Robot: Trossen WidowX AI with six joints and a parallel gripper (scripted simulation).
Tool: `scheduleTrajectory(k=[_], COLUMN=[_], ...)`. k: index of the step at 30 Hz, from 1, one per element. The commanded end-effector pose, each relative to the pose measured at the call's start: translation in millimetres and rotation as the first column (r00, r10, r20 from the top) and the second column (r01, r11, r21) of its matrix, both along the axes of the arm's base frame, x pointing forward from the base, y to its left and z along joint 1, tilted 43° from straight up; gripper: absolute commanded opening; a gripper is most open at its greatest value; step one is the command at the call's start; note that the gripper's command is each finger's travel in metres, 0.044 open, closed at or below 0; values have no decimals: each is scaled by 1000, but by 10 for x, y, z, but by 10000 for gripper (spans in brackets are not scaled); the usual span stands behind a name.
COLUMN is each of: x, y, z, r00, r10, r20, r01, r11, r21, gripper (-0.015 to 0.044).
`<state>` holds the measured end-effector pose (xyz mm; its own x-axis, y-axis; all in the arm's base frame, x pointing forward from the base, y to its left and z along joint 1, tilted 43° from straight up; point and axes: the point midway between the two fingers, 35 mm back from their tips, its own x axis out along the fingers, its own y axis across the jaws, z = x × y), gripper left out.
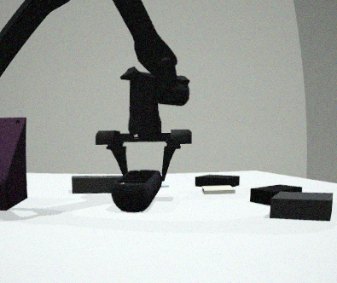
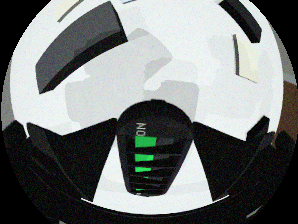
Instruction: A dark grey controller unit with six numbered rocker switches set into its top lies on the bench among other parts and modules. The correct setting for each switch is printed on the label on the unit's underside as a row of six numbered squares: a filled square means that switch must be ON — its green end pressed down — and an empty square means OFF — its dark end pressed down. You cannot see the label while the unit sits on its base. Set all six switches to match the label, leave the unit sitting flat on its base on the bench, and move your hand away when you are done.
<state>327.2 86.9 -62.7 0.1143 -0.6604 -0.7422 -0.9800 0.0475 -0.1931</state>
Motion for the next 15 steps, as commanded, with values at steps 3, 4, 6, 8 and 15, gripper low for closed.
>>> scheduleTrajectory(k=[3,4,6,8,15], x=[-1,0,1,2,5], y=[-73,-76,-80,-85,-62], z=[-54,-61,-69,-76,-67], r00=[1000,1000,1000,1000,1000], r10=[-2,-2,-2,-2,-1], r20=[-8,-8,-8,-8,-5], r01=[1,1,1,1,1], r11=[1000,1000,1000,1000,1000], r21=[-17,-17,-17,-17,-10], gripper=[338,338,338,338,338])
